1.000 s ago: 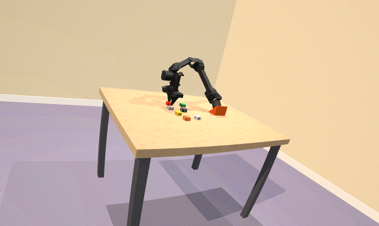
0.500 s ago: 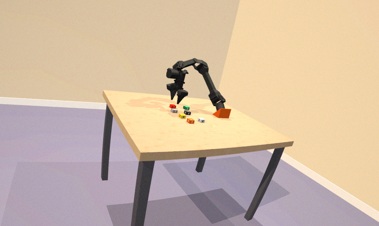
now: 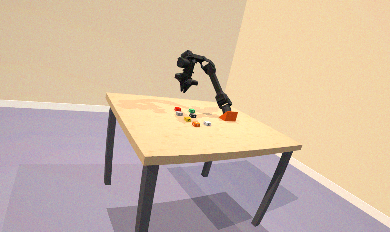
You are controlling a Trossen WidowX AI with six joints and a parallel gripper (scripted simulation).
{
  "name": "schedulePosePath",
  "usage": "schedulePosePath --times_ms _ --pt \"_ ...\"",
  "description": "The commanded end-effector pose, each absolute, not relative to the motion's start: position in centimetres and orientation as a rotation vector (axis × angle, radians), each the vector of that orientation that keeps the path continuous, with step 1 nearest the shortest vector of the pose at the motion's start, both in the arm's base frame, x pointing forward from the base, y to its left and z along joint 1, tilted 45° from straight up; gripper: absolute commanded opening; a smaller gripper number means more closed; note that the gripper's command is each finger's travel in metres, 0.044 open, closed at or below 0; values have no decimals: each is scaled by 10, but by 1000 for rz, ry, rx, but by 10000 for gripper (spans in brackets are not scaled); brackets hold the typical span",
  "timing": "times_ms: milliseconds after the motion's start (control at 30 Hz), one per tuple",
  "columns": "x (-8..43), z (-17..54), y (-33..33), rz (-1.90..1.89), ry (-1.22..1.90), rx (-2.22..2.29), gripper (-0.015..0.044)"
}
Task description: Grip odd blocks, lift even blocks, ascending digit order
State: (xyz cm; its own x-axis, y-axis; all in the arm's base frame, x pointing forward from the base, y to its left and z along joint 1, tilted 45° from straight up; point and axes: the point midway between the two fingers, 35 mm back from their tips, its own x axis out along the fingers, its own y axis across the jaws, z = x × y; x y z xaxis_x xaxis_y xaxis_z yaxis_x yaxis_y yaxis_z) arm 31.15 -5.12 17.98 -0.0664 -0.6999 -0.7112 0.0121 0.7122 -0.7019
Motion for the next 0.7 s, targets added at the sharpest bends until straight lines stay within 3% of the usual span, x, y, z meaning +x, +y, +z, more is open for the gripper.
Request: schedulePosePath --times_ms 0,133,467,667 --pt "311 179 -50 -645 1551 -580 120" --pt "317 173 -43 -647 1545 -571 120" --pt "361 65 64 -717 1528 -482 120" --pt "362 57 70 -725 1529 -479 120"
